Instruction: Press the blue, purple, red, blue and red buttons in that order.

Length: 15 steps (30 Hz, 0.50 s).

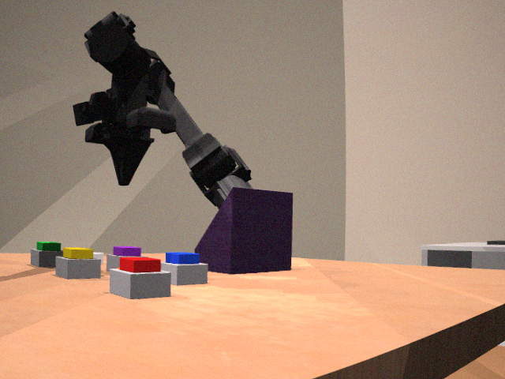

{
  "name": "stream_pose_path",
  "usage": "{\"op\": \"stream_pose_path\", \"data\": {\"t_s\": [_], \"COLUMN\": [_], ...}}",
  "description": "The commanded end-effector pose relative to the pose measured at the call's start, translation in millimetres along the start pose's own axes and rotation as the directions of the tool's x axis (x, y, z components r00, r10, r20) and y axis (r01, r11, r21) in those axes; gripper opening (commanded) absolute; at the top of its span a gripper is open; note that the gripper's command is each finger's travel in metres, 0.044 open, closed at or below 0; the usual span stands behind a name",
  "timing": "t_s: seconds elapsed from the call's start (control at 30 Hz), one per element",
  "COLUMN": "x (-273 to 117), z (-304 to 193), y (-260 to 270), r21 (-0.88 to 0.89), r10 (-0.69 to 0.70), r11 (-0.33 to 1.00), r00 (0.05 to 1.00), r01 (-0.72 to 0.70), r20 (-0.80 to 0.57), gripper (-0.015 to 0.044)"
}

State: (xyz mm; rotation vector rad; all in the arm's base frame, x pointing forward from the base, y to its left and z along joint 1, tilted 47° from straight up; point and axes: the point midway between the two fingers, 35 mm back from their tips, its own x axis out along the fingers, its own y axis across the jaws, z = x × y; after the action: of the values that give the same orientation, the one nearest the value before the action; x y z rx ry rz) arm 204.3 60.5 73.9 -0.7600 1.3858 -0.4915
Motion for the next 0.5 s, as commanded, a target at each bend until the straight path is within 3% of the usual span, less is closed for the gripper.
{"op": "stream_pose_path", "data": {"t_s": [0.0,0.47], "x": [-10.1,-0.8], "z": [23.5,80.9], "y": [29.9,192.2], "r21": [0.008,0.014], "r10": [0.013,0.020], "r11": [1.000,1.000], "r00": [1.000,1.000], "r01": [-0.013,-0.020], "r20": [0.007,0.012], "gripper": [0.0020,0.0020]}}
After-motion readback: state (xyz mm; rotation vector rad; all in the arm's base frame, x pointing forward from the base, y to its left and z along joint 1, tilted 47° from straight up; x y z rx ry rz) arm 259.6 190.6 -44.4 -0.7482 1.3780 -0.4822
